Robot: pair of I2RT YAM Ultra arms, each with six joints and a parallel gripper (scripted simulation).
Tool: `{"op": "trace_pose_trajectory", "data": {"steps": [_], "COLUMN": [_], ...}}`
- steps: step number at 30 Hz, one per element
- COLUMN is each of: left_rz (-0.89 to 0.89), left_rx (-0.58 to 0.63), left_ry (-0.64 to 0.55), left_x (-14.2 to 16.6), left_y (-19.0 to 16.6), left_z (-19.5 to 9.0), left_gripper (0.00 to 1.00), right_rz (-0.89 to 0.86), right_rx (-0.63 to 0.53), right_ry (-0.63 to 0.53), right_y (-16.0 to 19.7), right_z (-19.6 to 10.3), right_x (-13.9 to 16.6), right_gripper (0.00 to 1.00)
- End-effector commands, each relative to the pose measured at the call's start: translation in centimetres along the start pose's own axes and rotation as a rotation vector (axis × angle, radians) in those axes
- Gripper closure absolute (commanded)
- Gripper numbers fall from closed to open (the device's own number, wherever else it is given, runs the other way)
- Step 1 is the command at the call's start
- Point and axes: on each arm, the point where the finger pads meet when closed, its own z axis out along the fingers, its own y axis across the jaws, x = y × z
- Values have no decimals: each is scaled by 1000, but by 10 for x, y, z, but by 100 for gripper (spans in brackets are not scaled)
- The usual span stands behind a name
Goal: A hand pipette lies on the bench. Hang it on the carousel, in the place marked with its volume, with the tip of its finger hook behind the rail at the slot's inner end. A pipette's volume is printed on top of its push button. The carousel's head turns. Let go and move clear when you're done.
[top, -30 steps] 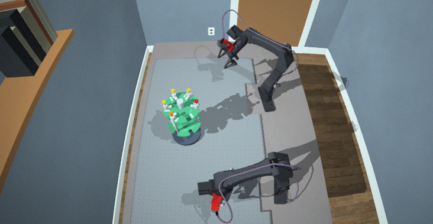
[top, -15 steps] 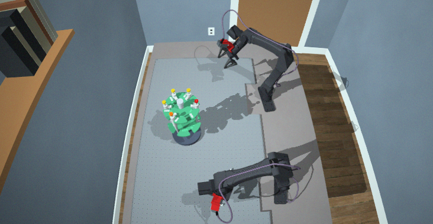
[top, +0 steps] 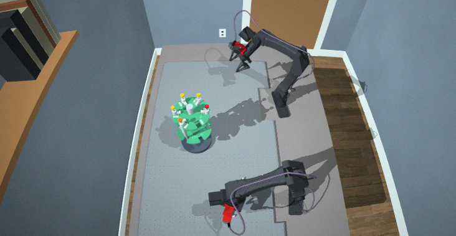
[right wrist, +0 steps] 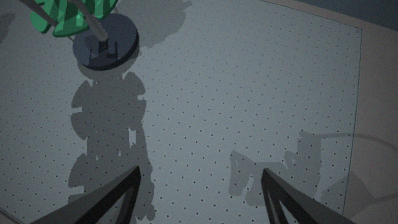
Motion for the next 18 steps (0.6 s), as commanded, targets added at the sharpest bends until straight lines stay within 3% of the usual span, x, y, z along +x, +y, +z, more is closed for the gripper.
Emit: {"op": "trace_pose_trajectory", "data": {"steps": [1, 11, 18], "left_rz": [7, 8, 8], "left_rx": [26, -6, 9], "left_ry": [-29, -12, -21], "left_x": [1, 2, 0], "left_y": [-3, -1, -3], "left_z": [-5, 20, 21], "left_gripper": [46, 46, 46], "right_rz": [-22, -22, -22], "right_rx": [15, 15, 15], "right_ry": [-37, -37, -37], "right_y": [-4, -4, -4], "right_z": [-6, -6, -6], "right_x": [-11, -11, -11], "right_gripper": [0, 0, 0]}}
